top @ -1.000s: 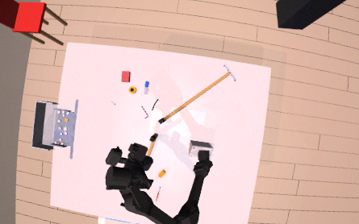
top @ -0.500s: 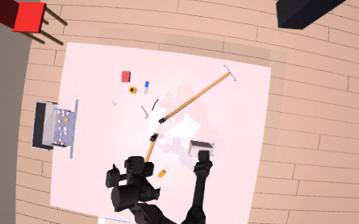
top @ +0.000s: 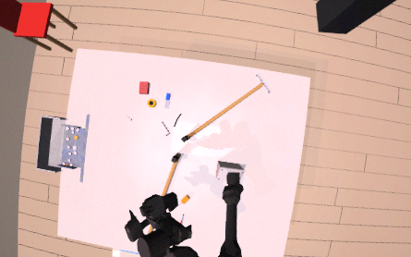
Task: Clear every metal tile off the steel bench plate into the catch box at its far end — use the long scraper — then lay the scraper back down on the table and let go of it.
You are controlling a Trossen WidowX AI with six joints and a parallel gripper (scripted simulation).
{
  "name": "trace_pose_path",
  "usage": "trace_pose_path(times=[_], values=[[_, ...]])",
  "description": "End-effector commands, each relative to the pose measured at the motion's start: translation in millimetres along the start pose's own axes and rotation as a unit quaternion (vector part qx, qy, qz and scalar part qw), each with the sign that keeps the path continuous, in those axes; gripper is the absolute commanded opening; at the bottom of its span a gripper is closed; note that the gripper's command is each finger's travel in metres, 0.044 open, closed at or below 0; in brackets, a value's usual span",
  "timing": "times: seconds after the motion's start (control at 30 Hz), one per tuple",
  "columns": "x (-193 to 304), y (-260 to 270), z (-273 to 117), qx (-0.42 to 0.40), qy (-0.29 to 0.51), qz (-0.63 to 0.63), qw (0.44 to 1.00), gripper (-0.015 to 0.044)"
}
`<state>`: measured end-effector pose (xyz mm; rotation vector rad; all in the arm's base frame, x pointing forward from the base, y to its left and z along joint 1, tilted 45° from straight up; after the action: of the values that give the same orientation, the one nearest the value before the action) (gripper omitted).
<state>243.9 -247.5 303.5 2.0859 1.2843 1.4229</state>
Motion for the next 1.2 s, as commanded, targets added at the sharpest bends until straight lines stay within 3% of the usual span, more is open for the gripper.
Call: trace_pose_path(times=[0.0,0.57,1.17], values=[[10,-4,-7,-0.017,0.016,-0.046,0.999,0.044],[52,-14,-36,-0.089,0.058,-0.237,0.966,0.044],[94,-36,-63,-0.159,0.086,-0.434,0.883,0.044]])
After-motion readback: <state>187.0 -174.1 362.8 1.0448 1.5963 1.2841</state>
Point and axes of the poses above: the point midway between the two fingers, 35 mm back from their tips, its own z axis out along the fingers, its own y axis across the jaws, x = y × z, the point moved 8 cm from there along -z, back along the fingers, and after that the axes turned 12 degrees about z, right-handed, at the moved point
